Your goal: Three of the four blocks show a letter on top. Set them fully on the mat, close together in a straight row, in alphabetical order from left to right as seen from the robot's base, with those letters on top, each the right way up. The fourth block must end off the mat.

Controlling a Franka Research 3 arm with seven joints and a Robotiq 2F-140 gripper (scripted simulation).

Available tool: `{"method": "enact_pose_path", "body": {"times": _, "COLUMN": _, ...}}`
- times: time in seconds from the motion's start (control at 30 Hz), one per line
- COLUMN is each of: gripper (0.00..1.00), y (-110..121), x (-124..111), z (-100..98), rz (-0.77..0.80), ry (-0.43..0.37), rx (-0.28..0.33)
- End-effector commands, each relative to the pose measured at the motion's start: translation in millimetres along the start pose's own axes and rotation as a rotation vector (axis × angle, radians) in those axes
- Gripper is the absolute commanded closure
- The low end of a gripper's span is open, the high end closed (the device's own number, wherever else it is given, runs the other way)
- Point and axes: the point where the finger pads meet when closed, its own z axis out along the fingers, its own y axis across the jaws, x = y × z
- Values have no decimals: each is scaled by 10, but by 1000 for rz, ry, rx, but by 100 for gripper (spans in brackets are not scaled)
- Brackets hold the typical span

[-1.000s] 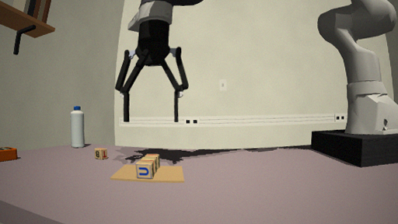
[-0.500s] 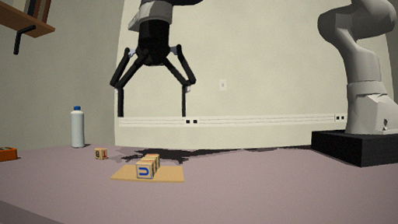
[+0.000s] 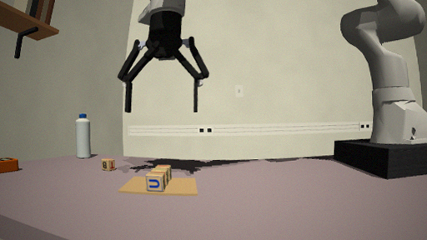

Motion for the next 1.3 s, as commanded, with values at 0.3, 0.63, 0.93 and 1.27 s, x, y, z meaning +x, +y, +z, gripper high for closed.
{"method": "enact_pose_path", "body": {"times": 0.3, "gripper": 0, "y": 22, "x": -8, "z": -395, "rz": 13, "ry": 1, "rx": -10}}
{"method": "enact_pose_path", "body": {"times": 0.63, "gripper": 0, "y": 22, "x": -8, "z": -442, "rz": 13, "ry": 1, "rx": -10}}
{"method": "enact_pose_path", "body": {"times": 0.93, "gripper": 0, "y": 22, "x": -8, "z": -442, "rz": 13, "ry": 1, "rx": -10}}
{"method": "enact_pose_path", "body": {"times": 1.27, "gripper": 0, "y": 22, "x": -8, "z": -442, "rz": 13, "ry": 1, "rx": -10}}
